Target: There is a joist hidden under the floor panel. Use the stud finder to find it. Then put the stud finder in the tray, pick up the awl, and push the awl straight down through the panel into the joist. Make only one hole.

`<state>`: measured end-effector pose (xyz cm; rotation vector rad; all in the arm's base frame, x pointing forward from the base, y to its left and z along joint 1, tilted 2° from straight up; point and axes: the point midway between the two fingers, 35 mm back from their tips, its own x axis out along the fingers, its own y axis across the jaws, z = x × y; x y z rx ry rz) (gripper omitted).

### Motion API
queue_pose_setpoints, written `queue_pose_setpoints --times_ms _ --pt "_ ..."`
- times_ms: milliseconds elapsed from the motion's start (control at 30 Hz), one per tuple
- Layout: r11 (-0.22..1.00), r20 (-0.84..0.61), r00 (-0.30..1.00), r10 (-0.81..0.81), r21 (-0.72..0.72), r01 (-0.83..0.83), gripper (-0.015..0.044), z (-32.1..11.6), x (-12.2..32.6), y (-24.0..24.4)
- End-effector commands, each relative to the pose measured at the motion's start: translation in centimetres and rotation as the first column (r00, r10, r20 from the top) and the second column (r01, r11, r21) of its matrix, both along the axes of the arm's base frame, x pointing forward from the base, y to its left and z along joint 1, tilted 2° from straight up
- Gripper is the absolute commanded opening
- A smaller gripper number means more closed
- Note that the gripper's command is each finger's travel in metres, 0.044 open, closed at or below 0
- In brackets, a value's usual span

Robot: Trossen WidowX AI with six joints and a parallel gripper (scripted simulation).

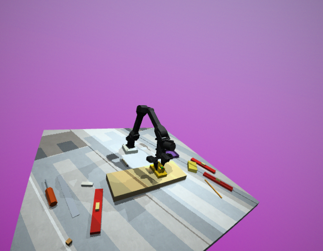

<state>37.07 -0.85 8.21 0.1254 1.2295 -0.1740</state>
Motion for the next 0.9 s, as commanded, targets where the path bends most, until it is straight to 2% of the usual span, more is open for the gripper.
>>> queue_pose_setpoints --times_ms 0,867 --pt "1.0 0.002 1.0 0.006 0.007 -0.006 0.0 0.0 0.3 1.2" --pt "1.0 0.003 1.0 0.006 0.013 -0.006 0.0 0.2 1.6 7.4"
